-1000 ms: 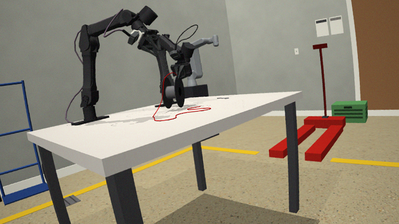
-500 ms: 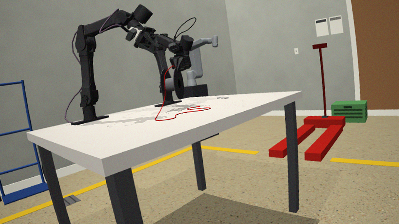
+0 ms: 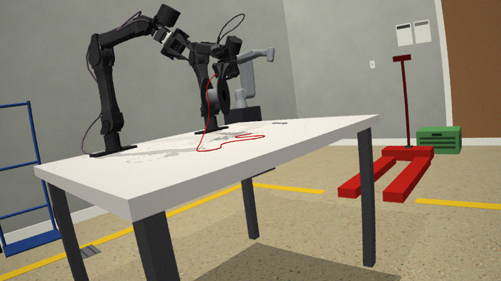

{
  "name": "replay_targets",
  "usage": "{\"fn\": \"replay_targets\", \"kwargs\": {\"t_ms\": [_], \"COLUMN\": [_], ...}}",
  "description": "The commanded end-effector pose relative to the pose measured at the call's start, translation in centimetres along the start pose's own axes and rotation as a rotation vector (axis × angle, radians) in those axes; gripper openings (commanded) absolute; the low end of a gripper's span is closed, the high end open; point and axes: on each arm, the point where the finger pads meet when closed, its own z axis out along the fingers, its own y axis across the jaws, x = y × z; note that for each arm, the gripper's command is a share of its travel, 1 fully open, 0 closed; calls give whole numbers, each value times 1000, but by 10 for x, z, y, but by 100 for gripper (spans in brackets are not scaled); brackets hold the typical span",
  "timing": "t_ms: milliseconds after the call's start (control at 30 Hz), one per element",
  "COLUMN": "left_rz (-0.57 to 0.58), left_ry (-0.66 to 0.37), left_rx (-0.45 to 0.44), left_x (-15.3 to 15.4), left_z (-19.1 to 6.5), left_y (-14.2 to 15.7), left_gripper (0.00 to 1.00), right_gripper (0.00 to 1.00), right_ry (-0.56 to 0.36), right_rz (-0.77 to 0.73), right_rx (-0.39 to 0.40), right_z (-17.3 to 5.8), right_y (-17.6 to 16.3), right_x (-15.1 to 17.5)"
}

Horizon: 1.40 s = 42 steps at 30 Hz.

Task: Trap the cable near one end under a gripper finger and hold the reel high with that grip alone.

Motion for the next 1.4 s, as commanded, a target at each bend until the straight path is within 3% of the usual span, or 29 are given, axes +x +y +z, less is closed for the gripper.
{"fn": "replay_targets", "kwargs": {"t_ms": [0,333,400,767,1367], "left_rz": [27,28,28,47,44], "left_ry": [-47,-48,-48,-69,-66], "left_rx": [1,0,0,-11,-9], "left_x": [-27,-35,-35,-43,-42], "left_z": [-16,-21,-21,-23,-23], "left_y": [-7,-7,-7,-5,-5], "left_gripper": [0,0,0,0,0], "right_gripper": [30,30,30,30,30], "right_ry": [-14,-103,-103,-258,-479], "right_rz": [-127,-418,-418,-731,-1059], "right_rx": [-124,-266,-266,-384,-454], "right_z": [-14,-33,-33,-59,-90], "right_y": [15,22,22,25,23], "right_x": [-15,-38,-38,-60,-79]}}
